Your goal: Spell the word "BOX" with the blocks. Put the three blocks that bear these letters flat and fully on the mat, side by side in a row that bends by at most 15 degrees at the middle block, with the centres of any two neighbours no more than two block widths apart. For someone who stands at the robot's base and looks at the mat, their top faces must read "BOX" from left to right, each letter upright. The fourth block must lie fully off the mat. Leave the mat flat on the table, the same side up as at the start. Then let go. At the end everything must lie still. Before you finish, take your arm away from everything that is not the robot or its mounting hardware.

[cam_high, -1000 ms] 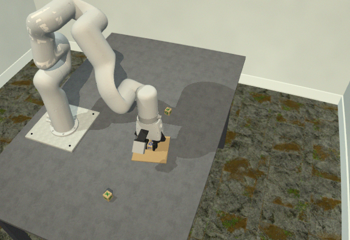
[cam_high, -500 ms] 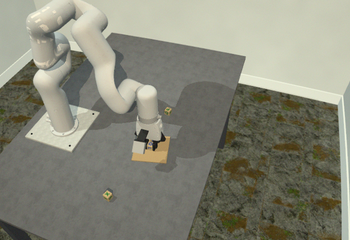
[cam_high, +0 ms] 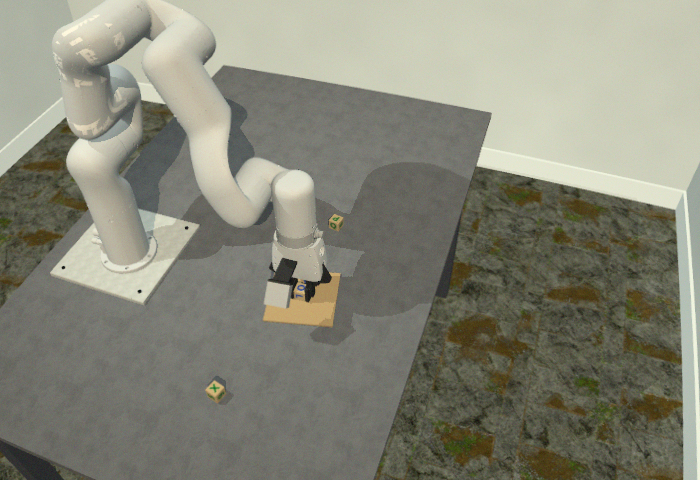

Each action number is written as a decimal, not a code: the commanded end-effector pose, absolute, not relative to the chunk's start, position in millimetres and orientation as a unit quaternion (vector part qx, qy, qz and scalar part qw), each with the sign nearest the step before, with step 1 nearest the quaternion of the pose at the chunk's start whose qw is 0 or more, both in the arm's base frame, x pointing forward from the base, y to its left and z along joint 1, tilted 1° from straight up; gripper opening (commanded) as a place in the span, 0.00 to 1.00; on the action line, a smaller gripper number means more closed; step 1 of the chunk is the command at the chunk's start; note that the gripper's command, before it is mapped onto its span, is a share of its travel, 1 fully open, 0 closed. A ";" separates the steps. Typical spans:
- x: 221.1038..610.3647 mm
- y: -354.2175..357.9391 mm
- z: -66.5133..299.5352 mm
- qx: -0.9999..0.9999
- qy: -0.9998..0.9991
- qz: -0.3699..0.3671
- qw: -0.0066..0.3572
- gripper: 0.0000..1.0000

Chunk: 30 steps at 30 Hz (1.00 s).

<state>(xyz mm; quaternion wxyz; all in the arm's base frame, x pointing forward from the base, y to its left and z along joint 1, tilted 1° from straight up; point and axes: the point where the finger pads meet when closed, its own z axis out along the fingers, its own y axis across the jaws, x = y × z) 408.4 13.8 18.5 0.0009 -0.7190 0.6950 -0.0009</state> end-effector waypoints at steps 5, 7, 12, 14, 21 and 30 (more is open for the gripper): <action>409.7 13.9 19.6 -0.719 0.695 -0.002 0.002 0.30; 409.7 13.9 19.6 -0.719 0.695 -0.002 0.002 0.34; 409.7 13.9 19.6 -0.719 0.695 -0.002 0.002 0.38; 409.7 13.9 19.6 -0.719 0.695 -0.002 0.002 0.42; 409.7 13.9 19.6 -0.719 0.695 -0.002 0.002 0.42; 409.6 13.9 27.6 -0.719 0.695 -0.002 0.002 0.42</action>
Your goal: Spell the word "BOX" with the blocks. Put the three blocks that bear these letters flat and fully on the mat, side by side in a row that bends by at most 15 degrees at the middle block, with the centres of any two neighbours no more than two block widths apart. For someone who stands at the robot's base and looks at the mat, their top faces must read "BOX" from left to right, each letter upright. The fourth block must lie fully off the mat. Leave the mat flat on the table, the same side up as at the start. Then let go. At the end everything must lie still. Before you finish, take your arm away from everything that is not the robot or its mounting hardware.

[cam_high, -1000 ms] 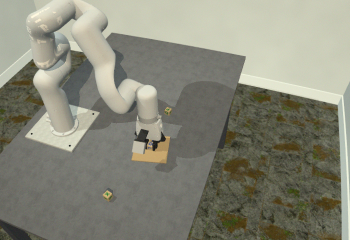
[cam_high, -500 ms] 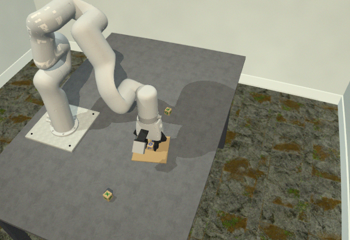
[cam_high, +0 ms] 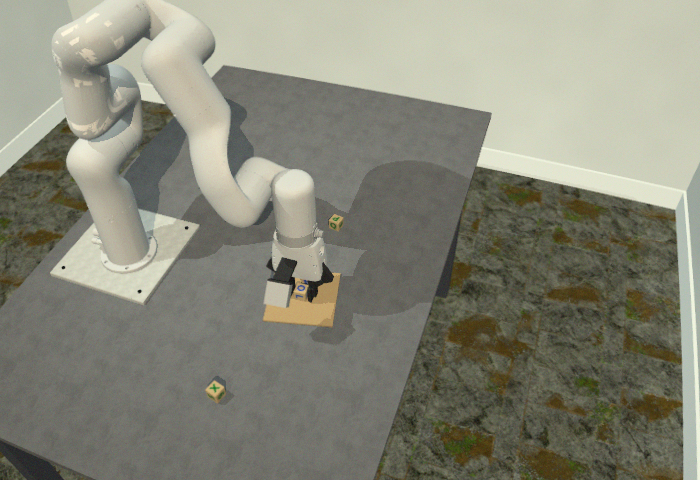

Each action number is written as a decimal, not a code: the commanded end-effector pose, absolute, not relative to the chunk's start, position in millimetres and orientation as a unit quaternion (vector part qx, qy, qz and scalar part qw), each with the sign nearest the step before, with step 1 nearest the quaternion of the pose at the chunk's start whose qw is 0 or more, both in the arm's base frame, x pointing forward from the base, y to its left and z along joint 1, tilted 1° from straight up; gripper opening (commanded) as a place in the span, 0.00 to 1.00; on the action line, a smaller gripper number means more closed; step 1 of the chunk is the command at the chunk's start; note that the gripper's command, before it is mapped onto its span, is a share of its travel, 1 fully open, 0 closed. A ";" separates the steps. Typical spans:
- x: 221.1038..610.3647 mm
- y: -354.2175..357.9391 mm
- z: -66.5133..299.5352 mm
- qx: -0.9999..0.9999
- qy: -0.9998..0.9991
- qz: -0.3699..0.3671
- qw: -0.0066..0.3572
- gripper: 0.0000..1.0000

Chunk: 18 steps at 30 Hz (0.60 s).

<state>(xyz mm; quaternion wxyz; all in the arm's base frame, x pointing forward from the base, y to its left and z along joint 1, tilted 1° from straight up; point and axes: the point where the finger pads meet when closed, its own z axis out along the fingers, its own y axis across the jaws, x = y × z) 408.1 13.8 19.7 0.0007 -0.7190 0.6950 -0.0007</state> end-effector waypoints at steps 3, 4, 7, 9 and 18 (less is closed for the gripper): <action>409.5 13.8 38.8 -0.719 0.695 -0.002 0.002 0.42; 409.5 13.8 43.5 -0.719 0.695 -0.002 0.002 0.42; 409.5 13.7 53.8 -0.719 0.695 -0.002 0.002 0.42; 409.4 13.7 59.2 -0.719 0.695 -0.002 0.002 0.42; 409.2 13.3 101.4 -0.719 0.695 -0.002 0.002 0.42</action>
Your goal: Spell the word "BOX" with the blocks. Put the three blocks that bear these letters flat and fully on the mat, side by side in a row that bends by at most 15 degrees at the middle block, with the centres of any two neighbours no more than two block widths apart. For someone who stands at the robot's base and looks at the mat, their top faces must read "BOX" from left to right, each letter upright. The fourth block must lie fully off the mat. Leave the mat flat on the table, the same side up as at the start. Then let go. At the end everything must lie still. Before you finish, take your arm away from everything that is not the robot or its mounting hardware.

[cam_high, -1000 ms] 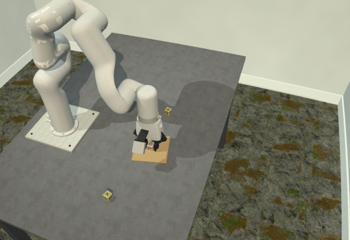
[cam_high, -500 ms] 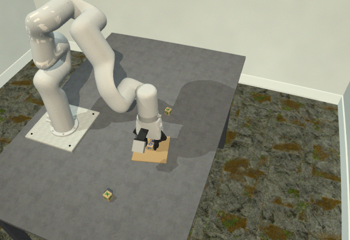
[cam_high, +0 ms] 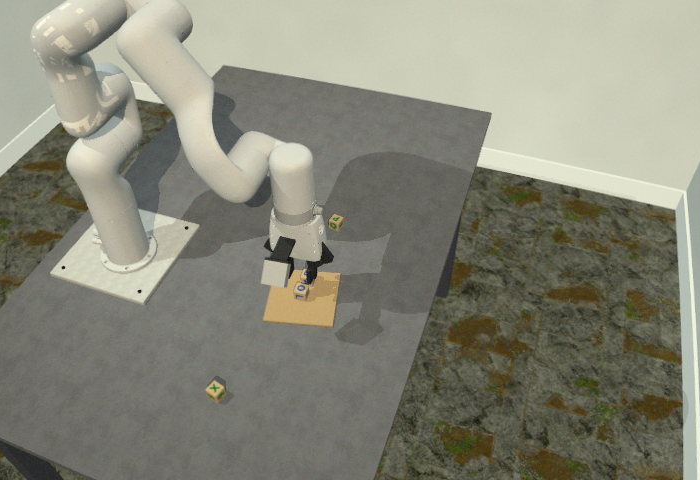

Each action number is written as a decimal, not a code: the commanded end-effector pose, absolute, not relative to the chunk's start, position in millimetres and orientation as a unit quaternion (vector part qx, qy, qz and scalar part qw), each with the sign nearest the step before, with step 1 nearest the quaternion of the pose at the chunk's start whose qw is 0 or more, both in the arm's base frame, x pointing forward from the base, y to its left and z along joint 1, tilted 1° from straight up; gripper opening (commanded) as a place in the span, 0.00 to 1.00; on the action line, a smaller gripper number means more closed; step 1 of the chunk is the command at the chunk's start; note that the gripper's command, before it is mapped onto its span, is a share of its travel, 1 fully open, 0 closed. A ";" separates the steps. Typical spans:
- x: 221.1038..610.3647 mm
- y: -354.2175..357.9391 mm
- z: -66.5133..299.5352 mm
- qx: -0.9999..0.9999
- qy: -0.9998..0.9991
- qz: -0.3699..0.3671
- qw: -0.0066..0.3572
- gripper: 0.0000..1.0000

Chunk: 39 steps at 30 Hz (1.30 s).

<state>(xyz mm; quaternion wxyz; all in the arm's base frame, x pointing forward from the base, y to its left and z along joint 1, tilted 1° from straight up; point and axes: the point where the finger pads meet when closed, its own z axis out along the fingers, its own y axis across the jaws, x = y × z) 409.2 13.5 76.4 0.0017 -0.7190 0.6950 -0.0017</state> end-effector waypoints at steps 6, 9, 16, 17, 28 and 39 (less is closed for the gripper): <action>409.1 13.3 108.8 -0.719 0.695 -0.002 0.002 0.42; 409.1 13.3 109.1 -0.719 0.695 -0.002 0.002 0.42; 409.1 13.3 109.1 -0.719 0.695 -0.002 0.002 1.00; 409.1 13.3 109.1 -0.719 0.695 -0.002 0.002 1.00; 409.1 13.3 109.1 -0.719 0.695 -0.002 0.002 1.00; 406.9 -80.9 104.0 -0.681 0.732 -0.002 0.001 1.00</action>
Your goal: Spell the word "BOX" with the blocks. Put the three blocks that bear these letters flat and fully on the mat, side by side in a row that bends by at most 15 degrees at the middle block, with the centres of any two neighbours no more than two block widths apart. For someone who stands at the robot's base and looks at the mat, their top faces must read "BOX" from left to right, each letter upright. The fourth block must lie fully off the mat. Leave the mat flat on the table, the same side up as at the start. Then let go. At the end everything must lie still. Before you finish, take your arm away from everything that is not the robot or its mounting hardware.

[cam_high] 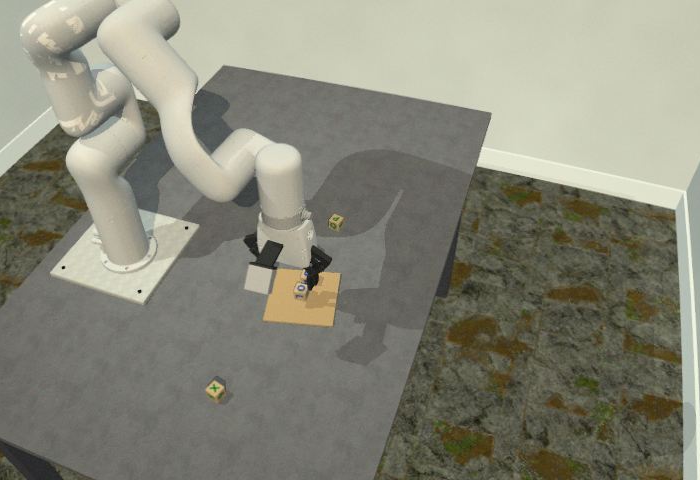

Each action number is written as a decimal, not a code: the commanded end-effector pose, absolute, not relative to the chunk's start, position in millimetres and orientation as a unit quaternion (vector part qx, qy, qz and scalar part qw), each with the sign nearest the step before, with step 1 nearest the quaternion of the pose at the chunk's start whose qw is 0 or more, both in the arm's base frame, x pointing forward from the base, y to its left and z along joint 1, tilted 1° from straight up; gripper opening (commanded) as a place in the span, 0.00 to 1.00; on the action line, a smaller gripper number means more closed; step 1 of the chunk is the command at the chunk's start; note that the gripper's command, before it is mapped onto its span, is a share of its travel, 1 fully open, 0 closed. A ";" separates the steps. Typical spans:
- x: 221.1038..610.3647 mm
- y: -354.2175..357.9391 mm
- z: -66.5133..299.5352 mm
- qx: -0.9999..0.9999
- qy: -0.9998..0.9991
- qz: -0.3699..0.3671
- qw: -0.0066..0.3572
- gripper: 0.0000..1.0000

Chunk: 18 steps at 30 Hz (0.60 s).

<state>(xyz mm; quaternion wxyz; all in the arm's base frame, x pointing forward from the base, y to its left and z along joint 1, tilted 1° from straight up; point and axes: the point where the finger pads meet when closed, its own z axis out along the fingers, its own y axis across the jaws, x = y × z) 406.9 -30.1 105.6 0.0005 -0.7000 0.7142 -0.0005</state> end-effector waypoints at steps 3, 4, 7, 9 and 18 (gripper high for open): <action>402.5 -106.6 102.6 -0.670 0.742 -0.002 0.001 1.00; 401.0 -113.9 102.2 -0.667 0.745 -0.002 0.001 1.00; 395.2 -136.5 101.0 -0.657 0.754 -0.002 0.001 1.00; 390.2 -153.1 100.0 -0.650 0.760 -0.001 0.001 1.00; 363.0 -217.3 96.1 -0.620 0.785 -0.001 0.000 1.00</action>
